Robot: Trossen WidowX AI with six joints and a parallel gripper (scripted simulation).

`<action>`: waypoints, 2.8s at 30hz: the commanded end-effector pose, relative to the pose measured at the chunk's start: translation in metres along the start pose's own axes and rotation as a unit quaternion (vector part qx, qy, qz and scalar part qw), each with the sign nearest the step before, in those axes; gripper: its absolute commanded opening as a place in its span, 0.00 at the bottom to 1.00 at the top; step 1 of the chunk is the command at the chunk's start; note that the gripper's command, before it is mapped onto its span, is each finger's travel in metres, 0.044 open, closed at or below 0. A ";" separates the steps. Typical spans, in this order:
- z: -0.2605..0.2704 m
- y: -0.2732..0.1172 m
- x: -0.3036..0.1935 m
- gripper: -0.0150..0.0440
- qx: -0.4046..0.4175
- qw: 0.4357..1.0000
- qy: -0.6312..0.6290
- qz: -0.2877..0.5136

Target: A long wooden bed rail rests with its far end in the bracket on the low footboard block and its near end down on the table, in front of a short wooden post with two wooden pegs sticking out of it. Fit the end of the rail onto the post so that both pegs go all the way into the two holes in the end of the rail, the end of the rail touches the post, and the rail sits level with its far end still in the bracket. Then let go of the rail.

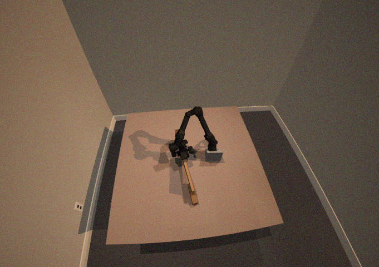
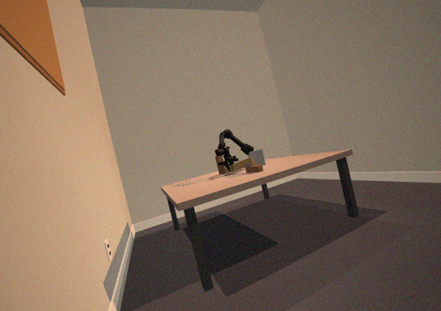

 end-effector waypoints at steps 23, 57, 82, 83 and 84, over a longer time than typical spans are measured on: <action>0.000 -0.006 0.001 0.25 0.000 1.000 -0.001 0.002; -0.004 -0.023 0.001 0.25 0.000 1.000 -0.001 0.002; -0.004 -0.035 0.001 0.25 0.000 1.000 -0.001 0.002; -0.004 -0.036 0.001 0.25 0.000 1.000 -0.001 0.002; -0.004 -0.036 0.001 0.25 0.000 1.000 -0.001 0.002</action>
Point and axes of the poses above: the point midway between the two fingers, 35 mm back from their tips, its own y axis out along the fingers, its own z axis across the jaws, x = y × z, the point moved 9 cm from there along -y, back along the fingers, and after that the axes turned 2 degrees about -y, right-handed, at the moved point
